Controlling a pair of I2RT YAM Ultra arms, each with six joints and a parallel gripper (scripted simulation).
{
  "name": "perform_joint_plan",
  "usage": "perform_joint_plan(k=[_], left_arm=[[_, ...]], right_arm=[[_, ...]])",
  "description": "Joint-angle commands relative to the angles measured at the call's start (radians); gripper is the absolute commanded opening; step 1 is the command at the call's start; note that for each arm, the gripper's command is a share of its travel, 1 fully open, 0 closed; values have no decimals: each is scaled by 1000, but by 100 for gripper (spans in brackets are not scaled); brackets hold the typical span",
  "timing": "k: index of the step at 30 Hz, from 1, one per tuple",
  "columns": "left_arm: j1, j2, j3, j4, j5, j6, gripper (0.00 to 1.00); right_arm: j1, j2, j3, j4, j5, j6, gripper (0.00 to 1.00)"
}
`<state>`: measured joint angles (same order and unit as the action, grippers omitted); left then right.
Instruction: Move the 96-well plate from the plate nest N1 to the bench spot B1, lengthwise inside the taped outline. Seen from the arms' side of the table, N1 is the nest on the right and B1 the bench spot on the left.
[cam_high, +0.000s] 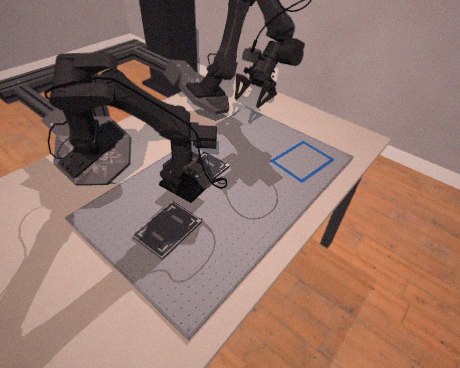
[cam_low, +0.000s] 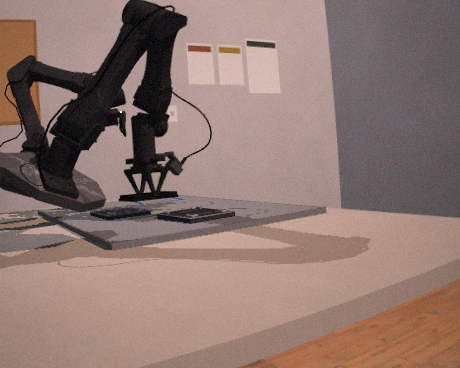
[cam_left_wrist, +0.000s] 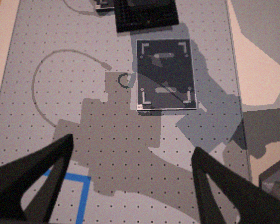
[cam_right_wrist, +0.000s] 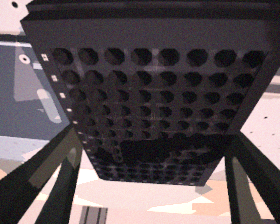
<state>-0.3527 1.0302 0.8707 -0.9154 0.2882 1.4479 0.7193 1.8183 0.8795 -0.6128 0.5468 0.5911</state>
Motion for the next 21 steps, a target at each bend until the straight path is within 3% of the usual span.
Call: perform_joint_plan(k=[1,21], left_arm=[[17,-35,36,-92,68,53,100],[268,-159,170,-477,271,285,100]], right_arm=[[32,7,38,-3,13,-120,79],[232,225,167,-44,-6,-795,79]])
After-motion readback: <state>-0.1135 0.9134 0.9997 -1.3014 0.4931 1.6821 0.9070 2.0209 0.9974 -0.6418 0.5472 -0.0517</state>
